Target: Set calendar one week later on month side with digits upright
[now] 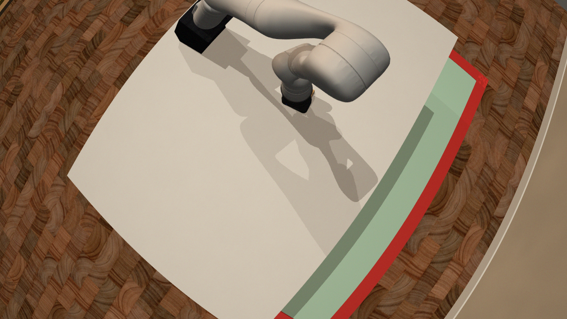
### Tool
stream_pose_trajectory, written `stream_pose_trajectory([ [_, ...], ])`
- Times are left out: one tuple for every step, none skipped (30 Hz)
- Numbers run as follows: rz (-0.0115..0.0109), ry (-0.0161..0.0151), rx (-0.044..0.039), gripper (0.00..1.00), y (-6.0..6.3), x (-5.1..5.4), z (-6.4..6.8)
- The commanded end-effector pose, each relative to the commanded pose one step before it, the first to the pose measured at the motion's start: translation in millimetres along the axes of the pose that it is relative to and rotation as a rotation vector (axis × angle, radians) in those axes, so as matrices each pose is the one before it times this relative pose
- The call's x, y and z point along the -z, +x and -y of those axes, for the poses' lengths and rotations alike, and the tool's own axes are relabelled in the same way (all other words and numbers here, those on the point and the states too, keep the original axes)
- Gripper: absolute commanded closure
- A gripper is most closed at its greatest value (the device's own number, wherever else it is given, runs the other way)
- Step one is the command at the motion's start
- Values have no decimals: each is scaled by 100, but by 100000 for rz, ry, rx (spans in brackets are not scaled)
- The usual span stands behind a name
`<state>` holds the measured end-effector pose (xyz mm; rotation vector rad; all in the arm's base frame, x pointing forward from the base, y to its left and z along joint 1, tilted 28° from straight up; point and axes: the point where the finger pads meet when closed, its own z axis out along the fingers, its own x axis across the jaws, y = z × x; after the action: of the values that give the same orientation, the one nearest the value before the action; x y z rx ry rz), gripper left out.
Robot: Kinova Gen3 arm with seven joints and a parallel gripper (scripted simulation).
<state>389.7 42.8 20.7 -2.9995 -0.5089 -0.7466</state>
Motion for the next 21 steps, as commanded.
stream_pose_trajectory([
  [-72, -43, 10, 43, 24, 30, -15],
  [0, 0, 0, 43, 0, 0, 0],
  [0, 0, 0, 43, 0, 0, 0],
  [0, 0, 0, 43, 0, 0, 0],
  [0, 0, 0, 43, 0, 0, 0],
  [0, 0, 0, 43, 0, 0, 0],
  [0, 0, 0, 43, 0, 0, 0],
  [0, 0, 0, 43, 0, 1, 0],
  [0, 0, 0, 43, 0, 10, 0],
  [0, 0, 0, 43, 0, 25, 0],
  [0, 0, 0, 43, 0, 47, 0],
  [0, 0, 0, 43, 0, 74, 0],
  [0, 0, 0, 43, 0, 105, 0],
  [0, 0, 0, 43, -1, 140, 0],
  [0, 0, 0, 43, 0, 175, 0],
  [0, 0, 0, 43, 0, 212, 0],
  [0, 0, 0, 43, 0, 0, 0],
  [0, 0, 0, 43, 0, 0, 0],
  [0, 0, 0, 43, 0, 249, 0],
  [0, 0, 0, 43, 0, 285, 0],
  [0, 0, 0, 43, 0, 320, 0],
])
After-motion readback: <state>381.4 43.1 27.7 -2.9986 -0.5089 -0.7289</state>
